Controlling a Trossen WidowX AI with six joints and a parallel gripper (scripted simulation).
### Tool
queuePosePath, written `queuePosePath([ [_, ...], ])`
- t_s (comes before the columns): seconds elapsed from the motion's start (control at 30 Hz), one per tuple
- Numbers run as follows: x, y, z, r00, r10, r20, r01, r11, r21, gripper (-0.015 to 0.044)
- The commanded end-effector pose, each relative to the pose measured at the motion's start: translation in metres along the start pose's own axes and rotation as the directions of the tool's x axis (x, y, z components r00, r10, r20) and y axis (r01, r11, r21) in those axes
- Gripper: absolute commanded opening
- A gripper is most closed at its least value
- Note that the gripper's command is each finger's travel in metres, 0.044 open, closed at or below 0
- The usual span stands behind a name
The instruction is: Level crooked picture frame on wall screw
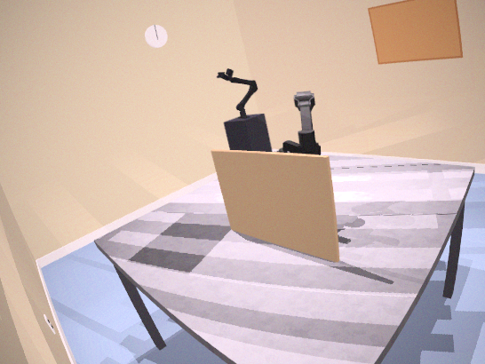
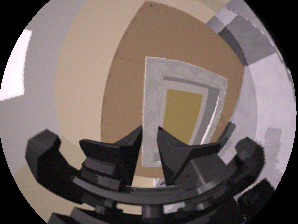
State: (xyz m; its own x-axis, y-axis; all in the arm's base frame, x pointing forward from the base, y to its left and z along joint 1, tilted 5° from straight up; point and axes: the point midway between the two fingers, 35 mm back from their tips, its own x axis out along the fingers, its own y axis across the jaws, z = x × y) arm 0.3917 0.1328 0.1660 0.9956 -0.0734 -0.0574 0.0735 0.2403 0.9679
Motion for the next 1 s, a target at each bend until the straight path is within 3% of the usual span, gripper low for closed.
queuePosePath([
  [0.0, -0.0002, 0.0028, 0.0000, 1.000, 0.003, -0.003, -0.003, 1.000, -0.004, 0.0000],
  [0.97, -0.0002, 0.0114, 0.0001, 1.000, 0.003, -0.003, -0.003, 1.000, -0.004, 0.0000],
])
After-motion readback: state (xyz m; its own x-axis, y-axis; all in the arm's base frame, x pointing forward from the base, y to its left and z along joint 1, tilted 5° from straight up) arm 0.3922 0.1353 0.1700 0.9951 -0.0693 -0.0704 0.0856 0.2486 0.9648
